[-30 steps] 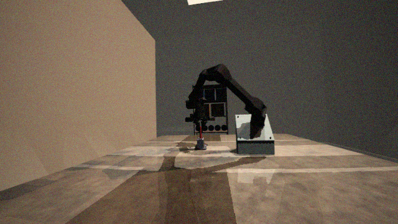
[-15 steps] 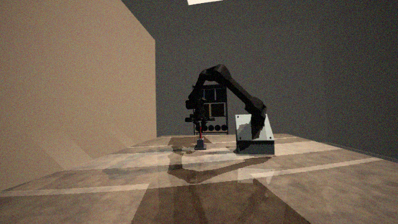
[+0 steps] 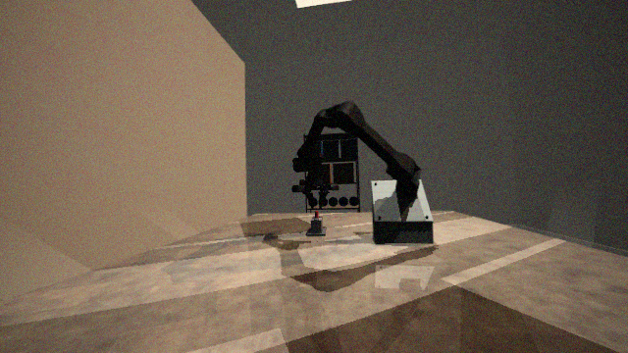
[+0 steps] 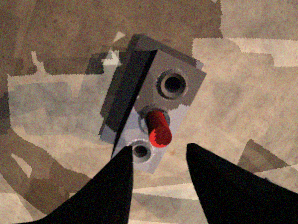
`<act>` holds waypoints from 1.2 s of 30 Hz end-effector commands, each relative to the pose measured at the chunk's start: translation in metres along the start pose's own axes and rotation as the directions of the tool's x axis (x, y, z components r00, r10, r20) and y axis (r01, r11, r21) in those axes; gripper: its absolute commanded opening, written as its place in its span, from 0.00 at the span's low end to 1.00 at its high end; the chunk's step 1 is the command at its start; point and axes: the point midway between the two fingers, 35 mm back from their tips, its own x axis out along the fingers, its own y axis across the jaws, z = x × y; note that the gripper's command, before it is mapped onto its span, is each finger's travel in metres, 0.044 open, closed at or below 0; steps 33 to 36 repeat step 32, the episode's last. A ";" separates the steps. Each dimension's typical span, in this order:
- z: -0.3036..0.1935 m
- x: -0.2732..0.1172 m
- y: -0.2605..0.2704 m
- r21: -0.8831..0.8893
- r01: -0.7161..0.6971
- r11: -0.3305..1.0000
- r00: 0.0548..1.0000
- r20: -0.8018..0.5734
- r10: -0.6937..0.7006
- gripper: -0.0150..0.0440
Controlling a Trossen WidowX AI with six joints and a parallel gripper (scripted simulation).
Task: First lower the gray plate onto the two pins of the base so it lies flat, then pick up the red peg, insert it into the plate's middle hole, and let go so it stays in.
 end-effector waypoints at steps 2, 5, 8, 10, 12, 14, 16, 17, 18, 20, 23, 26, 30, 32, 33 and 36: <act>0.000 -0.002 0.000 0.003 -0.003 1.000 1.000 -0.002 0.003 0.51; 0.000 -0.005 -0.001 0.006 -0.005 1.000 1.000 -0.003 0.005 0.51; 0.000 -0.006 -0.001 0.006 -0.005 1.000 1.000 -0.003 0.005 0.51; 0.000 -0.007 -0.001 0.006 -0.005 1.000 1.000 -0.003 0.005 0.51; 0.000 -0.009 -0.001 0.006 -0.005 1.000 1.000 -0.003 0.005 0.51; 0.000 -0.010 -0.001 0.006 -0.005 1.000 1.000 -0.003 0.005 0.51; 0.000 -0.011 -0.002 0.006 -0.005 1.000 1.000 -0.003 0.005 0.51; 0.000 -0.012 -0.002 0.006 -0.005 1.000 1.000 -0.003 0.005 0.51; 0.000 -0.012 -0.002 0.006 -0.005 1.000 1.000 -0.003 0.005 0.51; 0.000 -0.013 -0.002 0.006 -0.005 1.000 1.000 -0.003 0.005 0.51; 0.000 -0.015 -0.001 0.006 -0.005 1.000 1.000 -0.003 0.005 0.51; 0.000 -0.017 -0.001 0.006 -0.005 1.000 1.000 -0.002 0.005 0.51; -0.001 -0.019 -0.001 0.006 -0.005 1.000 1.000 -0.002 0.005 0.51; -0.001 -0.020 -0.001 0.006 -0.004 1.000 1.000 -0.002 0.004 0.51; -0.001 -0.020 -0.001 0.006 -0.004 1.000 1.000 -0.002 0.004 0.51; -0.001 -0.020 -0.001 0.006 -0.004 1.000 1.000 -0.002 0.004 0.51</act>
